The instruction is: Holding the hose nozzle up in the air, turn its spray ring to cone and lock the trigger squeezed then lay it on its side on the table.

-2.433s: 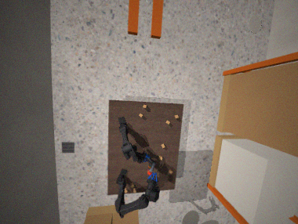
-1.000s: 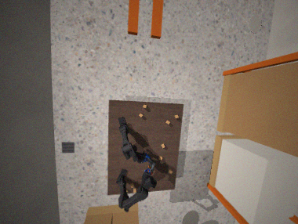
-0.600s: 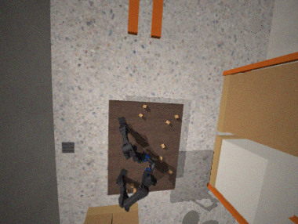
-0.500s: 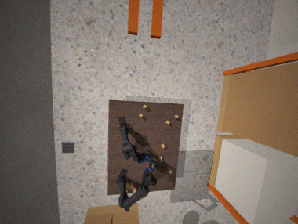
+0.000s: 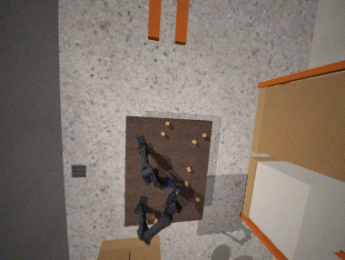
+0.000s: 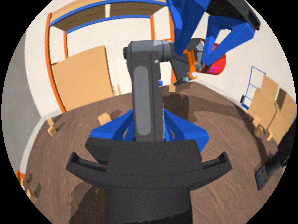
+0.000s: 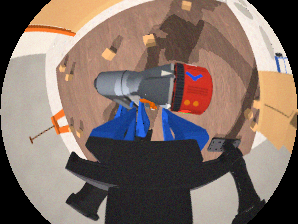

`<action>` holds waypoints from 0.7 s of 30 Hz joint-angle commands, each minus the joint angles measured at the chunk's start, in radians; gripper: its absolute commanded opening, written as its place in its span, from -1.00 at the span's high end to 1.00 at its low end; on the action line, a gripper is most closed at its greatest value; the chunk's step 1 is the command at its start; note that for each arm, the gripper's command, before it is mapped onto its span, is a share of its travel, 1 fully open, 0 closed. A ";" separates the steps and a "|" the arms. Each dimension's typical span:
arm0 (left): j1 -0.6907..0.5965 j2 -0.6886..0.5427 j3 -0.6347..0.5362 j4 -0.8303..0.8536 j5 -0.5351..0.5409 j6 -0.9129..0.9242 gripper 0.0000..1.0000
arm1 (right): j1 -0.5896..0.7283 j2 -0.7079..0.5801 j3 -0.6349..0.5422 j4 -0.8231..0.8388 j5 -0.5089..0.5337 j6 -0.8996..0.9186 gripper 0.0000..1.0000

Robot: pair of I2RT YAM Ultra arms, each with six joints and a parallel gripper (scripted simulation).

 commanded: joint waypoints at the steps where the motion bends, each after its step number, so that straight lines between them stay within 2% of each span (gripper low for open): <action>1: 0.002 -0.042 0.031 0.077 0.007 -0.011 0.28 | -0.015 -0.030 -0.021 0.044 0.007 -0.010 0.26; 5: 0.000 -0.043 0.031 0.077 0.007 -0.011 0.28 | -0.006 -0.036 -0.030 0.047 0.006 -0.010 0.26; 7: 0.000 -0.043 0.031 0.077 0.007 -0.011 0.28 | -0.006 -0.037 0.012 0.048 0.007 -0.010 0.26; 17: 0.000 -0.043 0.031 0.077 0.008 -0.011 0.28 | -0.013 -0.035 -0.028 0.055 0.007 -0.012 0.26; 21: -0.001 -0.043 0.031 0.077 0.008 -0.011 0.28 | -0.015 -0.036 -0.008 0.056 0.007 -0.012 0.26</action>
